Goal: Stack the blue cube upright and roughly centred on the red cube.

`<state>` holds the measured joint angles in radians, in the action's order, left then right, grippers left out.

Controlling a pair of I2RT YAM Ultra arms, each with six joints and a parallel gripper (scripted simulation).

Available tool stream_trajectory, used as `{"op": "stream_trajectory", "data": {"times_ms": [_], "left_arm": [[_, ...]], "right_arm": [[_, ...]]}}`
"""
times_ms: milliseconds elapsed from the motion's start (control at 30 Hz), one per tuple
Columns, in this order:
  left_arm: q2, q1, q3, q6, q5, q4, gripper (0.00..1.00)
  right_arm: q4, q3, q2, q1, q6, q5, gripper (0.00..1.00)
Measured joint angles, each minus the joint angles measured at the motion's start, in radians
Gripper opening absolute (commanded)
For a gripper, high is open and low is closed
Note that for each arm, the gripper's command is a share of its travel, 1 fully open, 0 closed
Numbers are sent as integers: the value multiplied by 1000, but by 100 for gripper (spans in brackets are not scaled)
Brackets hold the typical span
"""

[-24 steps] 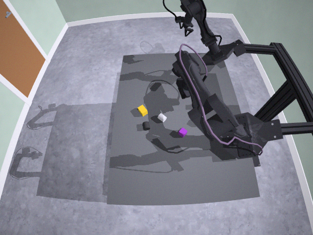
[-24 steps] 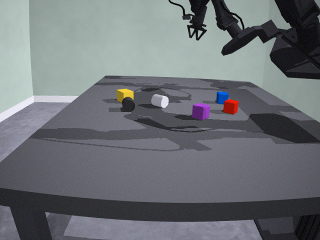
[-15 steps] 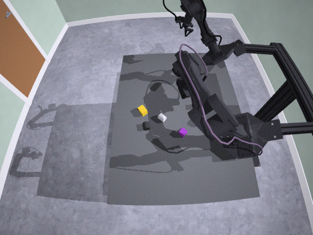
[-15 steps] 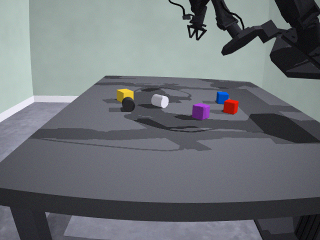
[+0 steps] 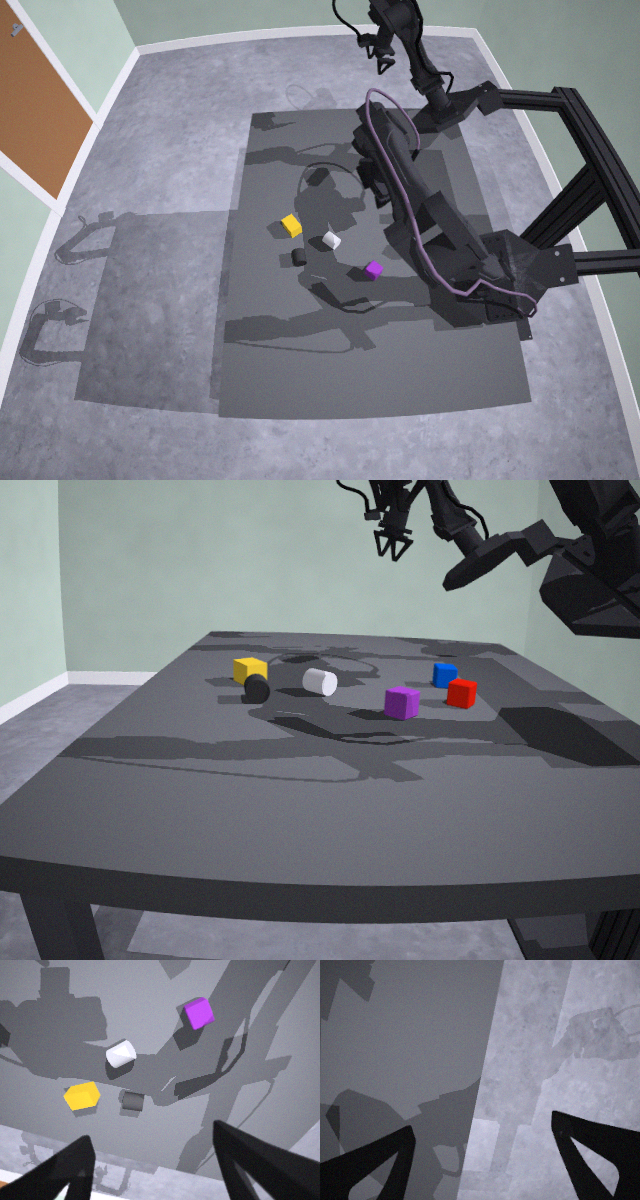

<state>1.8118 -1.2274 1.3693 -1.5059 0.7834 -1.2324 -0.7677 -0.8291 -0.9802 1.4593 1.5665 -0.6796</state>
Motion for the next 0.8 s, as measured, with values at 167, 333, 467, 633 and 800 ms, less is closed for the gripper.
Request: {"op": "stream_trajectory", "data": {"times_ms": [167,333,467,633,800], "left_arm": [[20,0,-94,148,1,148,100],[66,0,-198,288,-1,288,100],[69,0,-254,389,0,406,100],[85,0,-362,540,0,572,100],[113,0,-479,689,1,734,100]], "right_arm": [[39,6,-26,-115,-39,44,100],[70,32,-67,-218,-82,87,100],[104,41,-90,-282,-117,126,100],[164,60,-138,-399,-166,179,100],[227,82,-199,-513,-219,237,100]]}}
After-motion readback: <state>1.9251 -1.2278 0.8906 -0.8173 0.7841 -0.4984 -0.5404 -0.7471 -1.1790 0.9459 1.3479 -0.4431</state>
